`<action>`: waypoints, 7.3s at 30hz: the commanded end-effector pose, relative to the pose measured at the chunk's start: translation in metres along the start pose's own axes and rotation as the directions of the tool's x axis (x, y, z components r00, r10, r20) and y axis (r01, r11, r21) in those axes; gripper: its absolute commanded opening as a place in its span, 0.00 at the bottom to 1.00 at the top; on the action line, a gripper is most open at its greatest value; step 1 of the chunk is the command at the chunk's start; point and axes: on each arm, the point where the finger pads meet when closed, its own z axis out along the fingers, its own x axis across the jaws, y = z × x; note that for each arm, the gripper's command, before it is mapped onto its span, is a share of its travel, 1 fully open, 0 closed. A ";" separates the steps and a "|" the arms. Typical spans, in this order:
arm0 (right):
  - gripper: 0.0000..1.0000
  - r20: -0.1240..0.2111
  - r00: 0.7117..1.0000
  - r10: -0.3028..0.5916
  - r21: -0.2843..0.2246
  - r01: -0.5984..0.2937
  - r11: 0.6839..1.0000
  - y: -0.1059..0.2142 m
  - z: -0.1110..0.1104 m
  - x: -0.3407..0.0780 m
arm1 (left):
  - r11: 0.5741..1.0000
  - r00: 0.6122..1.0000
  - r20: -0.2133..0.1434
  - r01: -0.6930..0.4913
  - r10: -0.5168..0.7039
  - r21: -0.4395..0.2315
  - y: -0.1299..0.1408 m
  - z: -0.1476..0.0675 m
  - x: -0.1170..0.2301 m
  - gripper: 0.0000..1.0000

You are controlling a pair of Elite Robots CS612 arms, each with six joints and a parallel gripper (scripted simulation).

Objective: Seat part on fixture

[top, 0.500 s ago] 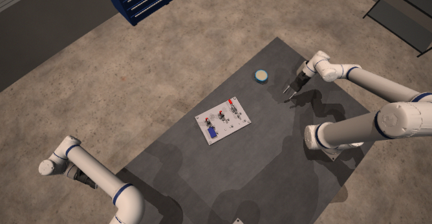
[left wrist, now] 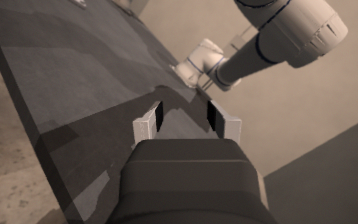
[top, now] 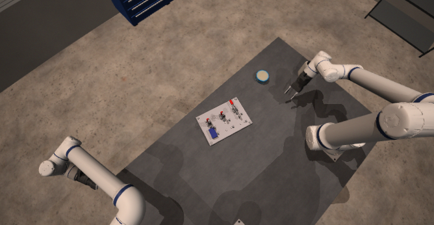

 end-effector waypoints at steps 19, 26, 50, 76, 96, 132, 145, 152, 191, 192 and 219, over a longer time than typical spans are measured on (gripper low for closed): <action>1.00 -0.001 1.000 -0.001 -0.001 0.001 1.000 0.000 -0.001 0.000 | 1.000 0.999 0.032 -0.010 0.010 -0.010 0.010 0.001 0.015 1.00; 1.00 -0.001 1.000 -0.001 -0.001 0.001 1.000 0.000 -0.001 0.000 | 0.999 0.996 0.087 -0.026 0.029 -0.026 0.031 0.004 0.041 1.00; 1.00 -0.001 1.000 -0.001 -0.001 0.001 1.000 0.000 -0.001 0.000 | 0.982 0.892 0.435 -0.049 0.125 -0.183 0.161 0.078 0.220 1.00; 1.00 -0.001 1.000 -0.001 -0.001 0.001 1.000 0.000 -0.001 0.000 | 0.897 0.622 0.759 0.201 0.194 -0.394 0.277 0.302 0.415 1.00; 1.00 -0.001 1.000 -0.001 -0.001 0.001 1.000 0.000 -0.001 0.000 | 0.767 0.461 0.865 0.476 0.200 -0.431 0.300 0.518 0.489 1.00; 1.00 -0.001 1.000 0.000 -0.001 0.000 1.000 0.000 -0.001 0.001 | 0.677 0.403 0.896 0.608 0.189 -0.416 0.292 0.619 0.497 1.00; 1.00 0.006 1.000 0.019 -0.008 -0.019 1.000 -0.002 0.000 0.004 | 0.677 0.403 0.896 0.608 0.189 -0.416 0.292 0.619 0.497 1.00; 1.00 0.020 0.998 0.060 -0.025 -0.059 0.998 -0.007 0.001 0.011 | 0.677 0.403 0.896 0.608 0.189 -0.416 0.292 0.619 0.497 1.00; 1.00 -0.021 0.829 0.558 -0.291 -0.539 0.790 -0.101 0.037 0.111 | 0.677 0.403 0.896 0.608 0.189 -0.416 0.292 0.619 0.497 1.00; 1.00 -0.032 0.817 0.576 -0.300 -0.558 0.774 -0.107 0.039 0.115 | 0.677 0.403 0.896 0.608 0.189 -0.416 0.292 0.619 0.497 1.00; 1.00 -0.341 0.492 0.801 -0.320 -0.862 0.393 -0.247 0.110 0.179 | 0.677 0.403 0.896 0.608 0.189 -0.416 0.292 0.619 0.497 1.00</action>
